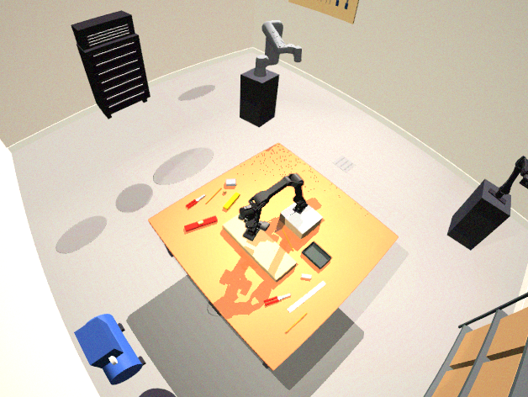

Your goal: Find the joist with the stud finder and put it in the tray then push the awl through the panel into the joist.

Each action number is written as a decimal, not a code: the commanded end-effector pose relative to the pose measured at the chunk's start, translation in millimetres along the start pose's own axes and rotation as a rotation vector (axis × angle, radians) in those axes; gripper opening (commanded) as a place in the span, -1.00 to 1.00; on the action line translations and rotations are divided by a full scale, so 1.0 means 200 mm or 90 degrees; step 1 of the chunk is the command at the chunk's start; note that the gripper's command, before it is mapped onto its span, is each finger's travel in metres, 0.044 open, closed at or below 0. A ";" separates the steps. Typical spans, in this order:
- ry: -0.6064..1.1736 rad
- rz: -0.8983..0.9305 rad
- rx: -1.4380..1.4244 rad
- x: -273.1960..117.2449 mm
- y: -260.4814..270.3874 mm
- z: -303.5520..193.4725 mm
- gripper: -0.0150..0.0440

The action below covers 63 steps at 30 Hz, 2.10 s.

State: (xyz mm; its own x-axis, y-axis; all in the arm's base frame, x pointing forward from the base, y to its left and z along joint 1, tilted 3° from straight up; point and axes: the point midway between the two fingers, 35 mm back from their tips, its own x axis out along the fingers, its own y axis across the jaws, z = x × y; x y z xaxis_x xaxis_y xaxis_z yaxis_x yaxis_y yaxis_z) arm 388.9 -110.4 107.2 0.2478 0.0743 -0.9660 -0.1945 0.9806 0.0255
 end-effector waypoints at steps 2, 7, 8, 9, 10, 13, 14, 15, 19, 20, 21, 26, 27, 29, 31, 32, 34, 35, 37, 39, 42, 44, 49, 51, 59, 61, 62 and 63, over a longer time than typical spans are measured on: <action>-0.010 0.017 -0.059 0.00 0.19 0.06 -0.49; -0.011 0.032 -0.112 0.02 0.36 0.10 -0.49; -0.011 0.035 -0.122 0.02 0.40 0.10 -0.49; -0.011 0.038 -0.133 0.02 0.43 0.11 -0.49; -0.012 0.041 -0.143 0.03 0.47 0.11 -0.49; -0.012 0.051 -0.175 0.03 0.57 0.12 -0.49; -0.013 0.054 -0.186 0.03 0.61 0.12 -0.49; -0.013 0.057 -0.196 0.04 0.64 0.12 -0.49; -0.014 0.070 -0.238 0.04 0.78 0.12 -0.49; -0.014 0.073 -0.249 0.04 0.81 0.11 -0.49; -0.014 0.076 -0.259 0.04 0.85 0.11 -0.49; -0.015 0.092 -0.312 0.04 1.02 0.09 -0.49; -0.015 0.096 -0.323 0.04 1.05 0.08 -0.49; -0.016 0.102 -0.344 0.04 1.12 0.06 -0.49; -0.016 0.109 -0.365 0.04 1.18 0.05 -0.49; -0.016 0.112 -0.375 0.04 1.21 0.04 -0.49; -0.017 0.119 -0.396 0.04 1.28 0.02 -0.49; -0.017 0.122 -0.407 0.03 1.31 0.01 -0.49; -0.017 0.129 -0.428 0.03 1.37 -0.02 -0.49; -0.017 0.136 -0.449 0.03 1.43 -0.04 -0.49; -0.018 0.146 -0.480 0.02 1.52 -0.09 -0.49; -0.018 0.153 -0.501 0.02 1.58 -0.12 -0.49; -0.018 0.170 -0.553 0.00 1.72 -0.20 -0.49; -0.018 0.177 -0.574 0.00 1.77 -0.24 -0.49; -0.018 0.205 -0.658 -0.03 1.96 -0.40 -0.49; -0.018 0.212 -0.679 -0.04 2.00 -0.45 -0.49; -0.018 0.216 -0.689 -0.05 2.02 -0.47 -0.49; -0.018 0.220 -0.700 -0.05 2.04 -0.49 -0.49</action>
State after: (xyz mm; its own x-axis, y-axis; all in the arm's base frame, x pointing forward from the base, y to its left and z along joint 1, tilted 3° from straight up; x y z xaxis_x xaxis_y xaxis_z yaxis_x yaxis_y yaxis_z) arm 231.7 260.0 100.2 0.0561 0.3090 -0.9494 -0.9612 0.2739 0.0324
